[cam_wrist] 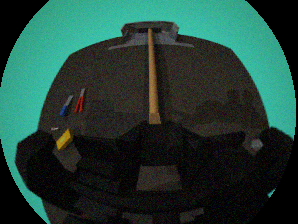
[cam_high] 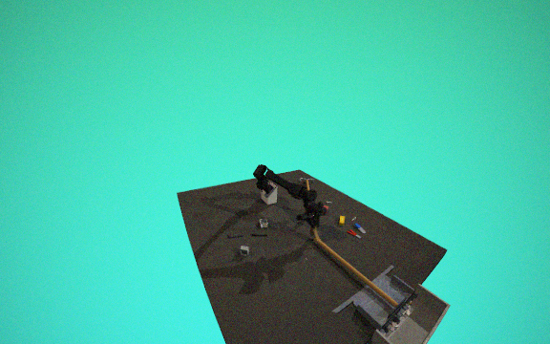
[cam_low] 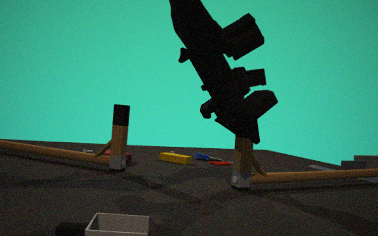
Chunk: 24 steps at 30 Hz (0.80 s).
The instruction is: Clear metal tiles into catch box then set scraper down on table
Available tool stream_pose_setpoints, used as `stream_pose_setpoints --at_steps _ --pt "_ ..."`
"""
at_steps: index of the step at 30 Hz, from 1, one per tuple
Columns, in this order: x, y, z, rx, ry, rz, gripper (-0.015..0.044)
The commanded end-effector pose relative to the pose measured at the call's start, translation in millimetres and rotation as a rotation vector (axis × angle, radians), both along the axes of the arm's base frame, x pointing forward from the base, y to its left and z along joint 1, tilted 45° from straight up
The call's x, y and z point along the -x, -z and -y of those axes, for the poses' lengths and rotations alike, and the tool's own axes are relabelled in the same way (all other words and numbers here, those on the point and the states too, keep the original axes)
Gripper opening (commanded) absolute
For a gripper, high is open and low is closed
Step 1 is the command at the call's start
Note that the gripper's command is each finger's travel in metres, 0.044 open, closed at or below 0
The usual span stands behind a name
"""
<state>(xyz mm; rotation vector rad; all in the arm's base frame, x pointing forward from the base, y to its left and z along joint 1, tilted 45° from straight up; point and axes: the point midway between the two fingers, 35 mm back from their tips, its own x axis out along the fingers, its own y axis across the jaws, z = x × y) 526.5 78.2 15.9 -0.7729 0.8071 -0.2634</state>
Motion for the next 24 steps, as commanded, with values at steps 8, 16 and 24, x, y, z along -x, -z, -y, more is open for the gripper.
stream_pose_setpoints --at_steps 8,16,24 --pt "-0.2 -0.6 -0.3 0.000 -0.001 0.003 0.0000" --pt "2.5 -1.2 -1.2 -0.001 -0.003 0.004 0.0000" --pt "11.4 -2.0 -2.3 -0.002 -0.003 0.004 0.0000"
